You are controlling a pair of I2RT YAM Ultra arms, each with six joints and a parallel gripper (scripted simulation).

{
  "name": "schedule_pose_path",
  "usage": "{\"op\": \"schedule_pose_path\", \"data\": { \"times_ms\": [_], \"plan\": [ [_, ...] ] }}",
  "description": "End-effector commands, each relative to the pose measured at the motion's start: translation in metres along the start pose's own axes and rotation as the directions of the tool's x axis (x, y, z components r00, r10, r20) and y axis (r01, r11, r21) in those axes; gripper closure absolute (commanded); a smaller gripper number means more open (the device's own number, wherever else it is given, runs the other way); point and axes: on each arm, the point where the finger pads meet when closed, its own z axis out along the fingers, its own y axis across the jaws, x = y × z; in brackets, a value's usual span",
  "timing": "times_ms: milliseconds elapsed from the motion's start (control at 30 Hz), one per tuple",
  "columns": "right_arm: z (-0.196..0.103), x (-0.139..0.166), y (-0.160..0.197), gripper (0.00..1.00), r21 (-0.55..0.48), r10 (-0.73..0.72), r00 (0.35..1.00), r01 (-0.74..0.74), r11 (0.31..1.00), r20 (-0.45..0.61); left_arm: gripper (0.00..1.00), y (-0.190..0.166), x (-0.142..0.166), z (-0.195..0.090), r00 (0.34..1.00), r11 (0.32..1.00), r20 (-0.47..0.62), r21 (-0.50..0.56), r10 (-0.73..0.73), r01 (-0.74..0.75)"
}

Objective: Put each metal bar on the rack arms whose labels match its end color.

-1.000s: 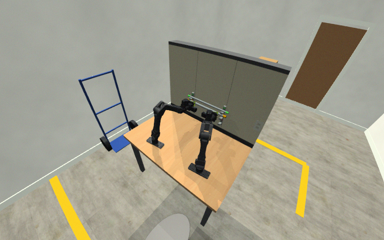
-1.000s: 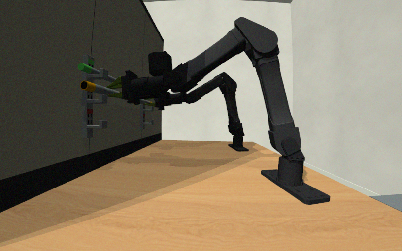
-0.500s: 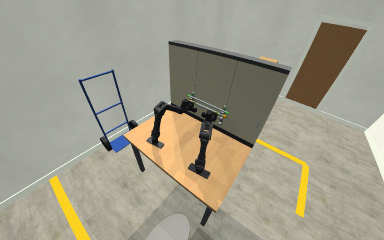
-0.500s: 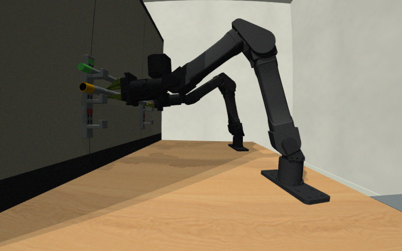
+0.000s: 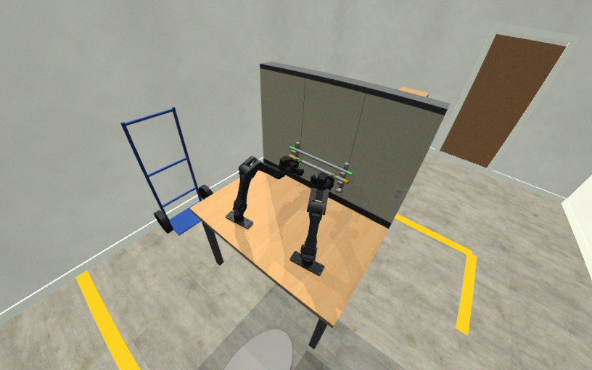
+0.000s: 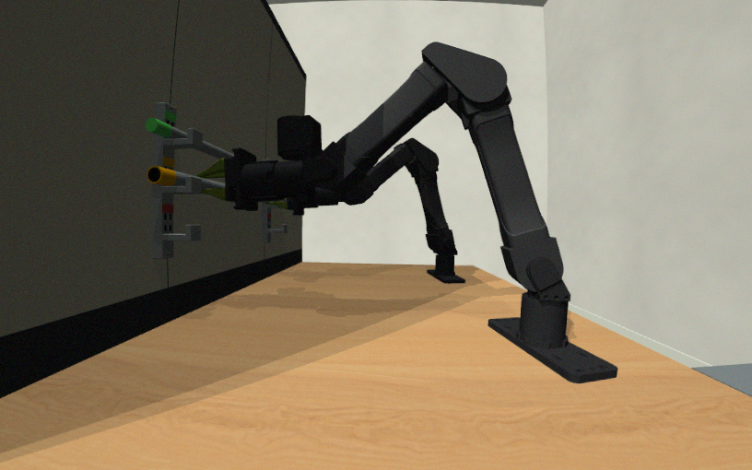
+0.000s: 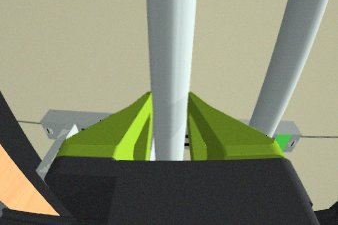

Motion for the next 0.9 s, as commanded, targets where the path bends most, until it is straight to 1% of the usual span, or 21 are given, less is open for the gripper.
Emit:
{"op": "schedule_pose_path", "data": {
  "times_ms": [0,867],
  "plan": [
    [0.0,0.001,-0.013,1.0,0.061,0.009,1.0,-0.009,0.998,0.003,1.0,0.013,0.001,-0.001,1.0,0.998,0.004,-0.055,-0.001,0.002],
    [0.001,0.001,-0.002,1.0,0.061,0.009,1.0,-0.009,0.998,0.003,1.0,0.003,0.001,0.0,1.0,0.998,0.004,-0.055,-0.002,0.002]
  ]
}}
